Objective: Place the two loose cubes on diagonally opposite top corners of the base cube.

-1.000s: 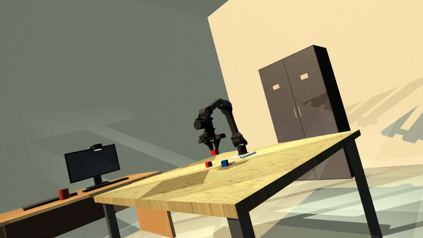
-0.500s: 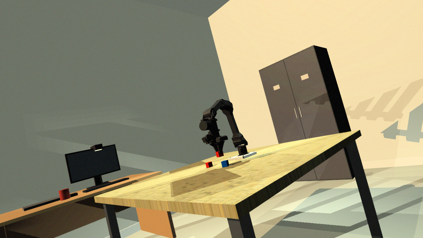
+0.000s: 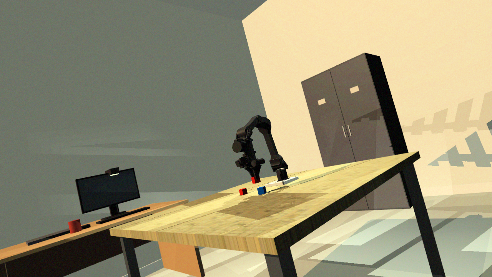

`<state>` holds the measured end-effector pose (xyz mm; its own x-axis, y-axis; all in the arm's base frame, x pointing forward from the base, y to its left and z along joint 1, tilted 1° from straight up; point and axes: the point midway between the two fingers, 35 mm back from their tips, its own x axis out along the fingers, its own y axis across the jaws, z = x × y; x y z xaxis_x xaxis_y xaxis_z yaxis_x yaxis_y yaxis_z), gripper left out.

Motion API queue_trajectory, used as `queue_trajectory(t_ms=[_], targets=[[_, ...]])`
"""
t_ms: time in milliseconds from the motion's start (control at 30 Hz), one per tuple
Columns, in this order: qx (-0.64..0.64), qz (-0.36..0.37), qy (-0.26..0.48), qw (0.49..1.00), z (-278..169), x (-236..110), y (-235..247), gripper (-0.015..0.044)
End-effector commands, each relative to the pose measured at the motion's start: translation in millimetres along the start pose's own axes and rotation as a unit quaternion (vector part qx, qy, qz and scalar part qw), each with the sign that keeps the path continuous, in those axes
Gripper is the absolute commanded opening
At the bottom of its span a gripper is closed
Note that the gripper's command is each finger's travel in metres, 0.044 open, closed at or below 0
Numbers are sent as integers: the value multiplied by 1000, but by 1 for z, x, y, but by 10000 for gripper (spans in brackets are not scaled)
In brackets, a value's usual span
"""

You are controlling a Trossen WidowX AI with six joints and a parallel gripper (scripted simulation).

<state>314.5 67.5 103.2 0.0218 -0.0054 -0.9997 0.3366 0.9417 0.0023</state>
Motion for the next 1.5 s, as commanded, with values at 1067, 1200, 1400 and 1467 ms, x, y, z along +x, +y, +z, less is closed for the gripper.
queue_trajectory(t_ms=[1067, 1200, 1400, 1467], targets=[[2, 1, 3, 1000, -1, 27, -1, 105], [2, 1, 3, 1000, -1, 27, -1, 105], [2, 1, 3, 1000, -1, 27, -1, 205], [2, 1, 3, 1000, -1, 27, -1, 205]])
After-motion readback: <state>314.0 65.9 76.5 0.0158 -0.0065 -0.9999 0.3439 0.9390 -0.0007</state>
